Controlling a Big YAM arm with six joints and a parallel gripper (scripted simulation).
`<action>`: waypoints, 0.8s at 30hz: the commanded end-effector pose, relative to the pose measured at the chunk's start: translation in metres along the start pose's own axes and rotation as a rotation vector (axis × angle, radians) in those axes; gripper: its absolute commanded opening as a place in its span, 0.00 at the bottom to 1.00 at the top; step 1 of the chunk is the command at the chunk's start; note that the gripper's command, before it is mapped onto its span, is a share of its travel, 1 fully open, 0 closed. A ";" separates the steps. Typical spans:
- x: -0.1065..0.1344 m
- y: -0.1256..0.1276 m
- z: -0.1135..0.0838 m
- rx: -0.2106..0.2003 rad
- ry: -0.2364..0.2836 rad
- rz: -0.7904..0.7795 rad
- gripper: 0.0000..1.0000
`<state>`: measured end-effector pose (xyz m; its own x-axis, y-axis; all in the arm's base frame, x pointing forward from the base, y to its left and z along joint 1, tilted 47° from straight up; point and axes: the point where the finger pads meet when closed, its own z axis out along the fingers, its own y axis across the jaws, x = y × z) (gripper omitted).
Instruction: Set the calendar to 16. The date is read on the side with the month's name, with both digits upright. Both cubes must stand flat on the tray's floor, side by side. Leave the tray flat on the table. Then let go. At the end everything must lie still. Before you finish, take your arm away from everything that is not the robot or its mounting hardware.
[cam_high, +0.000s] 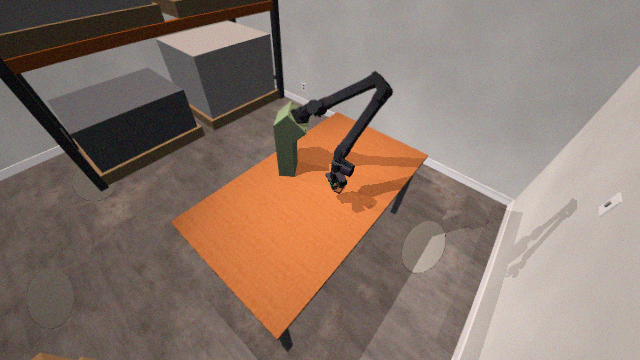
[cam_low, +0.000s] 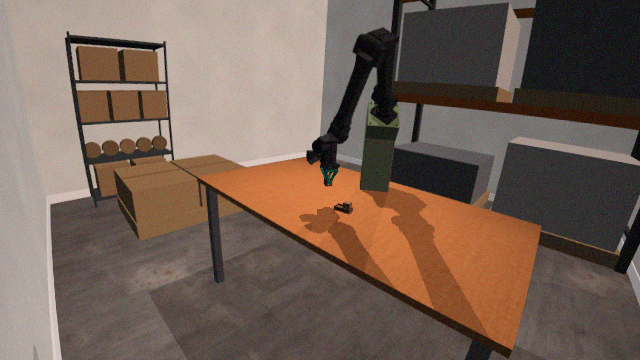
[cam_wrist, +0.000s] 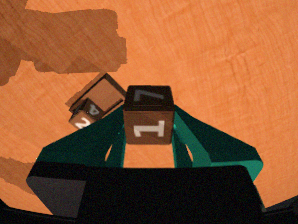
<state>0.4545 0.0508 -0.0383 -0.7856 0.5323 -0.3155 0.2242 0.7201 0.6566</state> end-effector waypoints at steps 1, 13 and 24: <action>-0.004 -0.015 0.000 0.017 0.013 -0.136 0.28; -0.021 -0.045 0.001 0.010 0.013 -0.544 0.28; -0.032 -0.068 0.000 0.003 0.008 -0.844 0.28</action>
<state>0.4670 0.0022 -0.0618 -0.7387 -0.0567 -0.6716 -0.3405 0.8914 0.2992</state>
